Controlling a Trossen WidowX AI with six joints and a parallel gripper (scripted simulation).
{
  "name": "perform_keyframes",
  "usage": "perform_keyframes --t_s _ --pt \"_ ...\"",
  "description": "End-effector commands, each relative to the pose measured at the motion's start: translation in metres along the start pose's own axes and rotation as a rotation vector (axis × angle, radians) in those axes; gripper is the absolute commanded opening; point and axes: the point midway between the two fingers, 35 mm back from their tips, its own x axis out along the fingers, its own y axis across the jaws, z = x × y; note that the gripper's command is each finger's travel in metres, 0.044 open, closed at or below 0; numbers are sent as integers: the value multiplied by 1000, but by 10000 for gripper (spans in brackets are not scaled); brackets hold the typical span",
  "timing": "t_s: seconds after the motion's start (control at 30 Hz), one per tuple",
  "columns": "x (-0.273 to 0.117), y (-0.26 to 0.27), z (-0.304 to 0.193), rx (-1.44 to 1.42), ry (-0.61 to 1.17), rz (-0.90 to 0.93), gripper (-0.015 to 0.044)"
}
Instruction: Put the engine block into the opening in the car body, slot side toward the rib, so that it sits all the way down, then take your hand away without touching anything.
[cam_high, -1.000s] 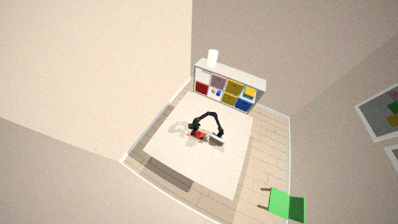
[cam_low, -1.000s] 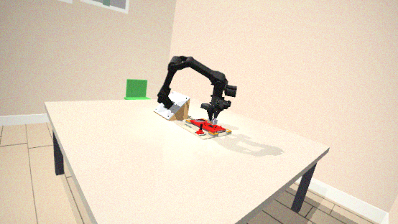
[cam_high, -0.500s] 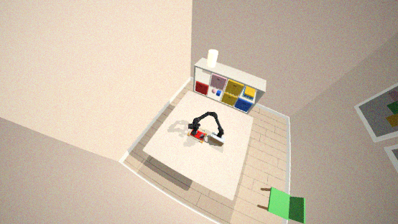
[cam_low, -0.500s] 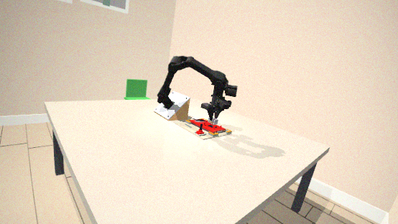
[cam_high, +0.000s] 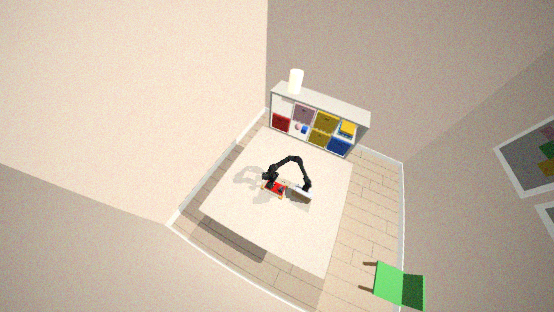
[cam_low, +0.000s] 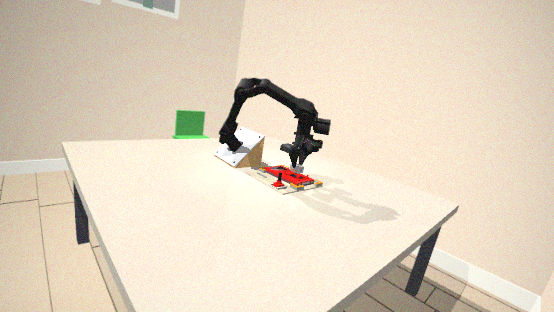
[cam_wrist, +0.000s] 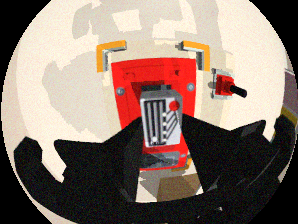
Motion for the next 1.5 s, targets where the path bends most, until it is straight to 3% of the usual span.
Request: perform_keyframes --t_s 0.0,1.47 --pt "0 1 0 -4 1 3 160" --pt "4 0 -1 16 1 3 160"
